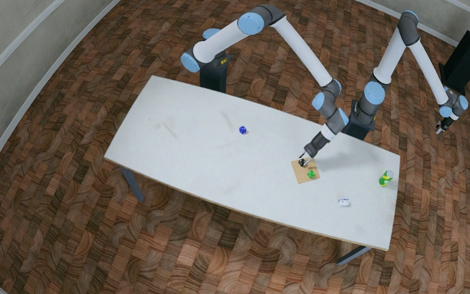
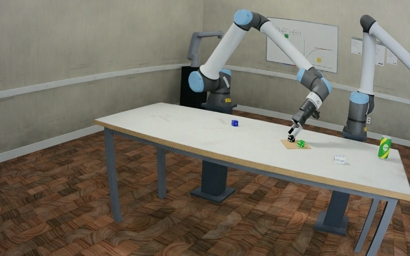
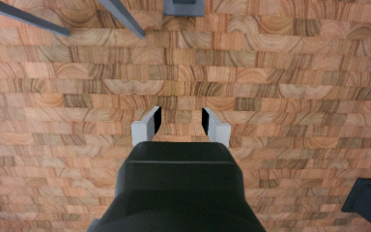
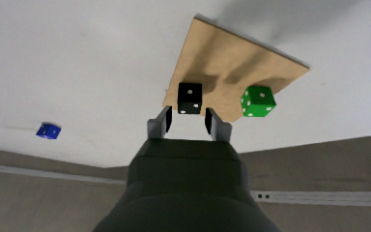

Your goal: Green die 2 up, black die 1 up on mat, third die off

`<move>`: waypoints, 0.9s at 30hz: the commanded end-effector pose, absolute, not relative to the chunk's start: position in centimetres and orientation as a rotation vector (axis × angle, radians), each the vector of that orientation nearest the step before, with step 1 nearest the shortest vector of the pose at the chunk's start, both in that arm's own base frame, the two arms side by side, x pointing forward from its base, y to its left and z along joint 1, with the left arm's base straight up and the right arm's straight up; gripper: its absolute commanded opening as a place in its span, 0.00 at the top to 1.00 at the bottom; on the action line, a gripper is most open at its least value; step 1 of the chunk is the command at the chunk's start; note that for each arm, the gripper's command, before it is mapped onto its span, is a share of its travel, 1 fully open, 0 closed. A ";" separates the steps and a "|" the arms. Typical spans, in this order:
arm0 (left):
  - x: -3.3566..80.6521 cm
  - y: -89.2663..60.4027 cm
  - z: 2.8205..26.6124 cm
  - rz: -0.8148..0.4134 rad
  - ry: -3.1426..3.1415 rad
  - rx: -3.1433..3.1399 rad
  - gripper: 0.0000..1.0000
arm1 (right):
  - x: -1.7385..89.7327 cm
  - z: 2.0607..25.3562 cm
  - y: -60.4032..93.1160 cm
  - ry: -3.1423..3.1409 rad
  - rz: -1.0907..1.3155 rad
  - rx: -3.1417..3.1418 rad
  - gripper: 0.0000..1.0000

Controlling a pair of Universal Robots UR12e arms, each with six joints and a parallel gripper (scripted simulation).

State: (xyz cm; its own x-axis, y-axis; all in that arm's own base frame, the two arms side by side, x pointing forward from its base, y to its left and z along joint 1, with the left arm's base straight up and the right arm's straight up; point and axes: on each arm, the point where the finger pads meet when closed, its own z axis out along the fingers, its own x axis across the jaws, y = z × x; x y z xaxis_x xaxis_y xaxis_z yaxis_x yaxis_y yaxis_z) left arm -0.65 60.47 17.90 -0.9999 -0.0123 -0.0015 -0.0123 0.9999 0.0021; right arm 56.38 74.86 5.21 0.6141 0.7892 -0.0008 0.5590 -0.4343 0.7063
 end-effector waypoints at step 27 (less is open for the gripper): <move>-0.9 60.4 17.7 0.000 3.141 -0.022 0.00 | 56.3 2.7 74.8 1.055 0.437 2.156 0.13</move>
State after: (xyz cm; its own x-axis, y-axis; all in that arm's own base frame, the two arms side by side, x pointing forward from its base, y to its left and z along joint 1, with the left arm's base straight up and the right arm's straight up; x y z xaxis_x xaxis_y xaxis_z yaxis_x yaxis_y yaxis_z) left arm -0.65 60.47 17.90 -0.9999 -0.0123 -0.0015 -0.0123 0.9999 0.0021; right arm 56.39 74.90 2.92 0.6141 0.7892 0.0009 0.5587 -0.4355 0.7058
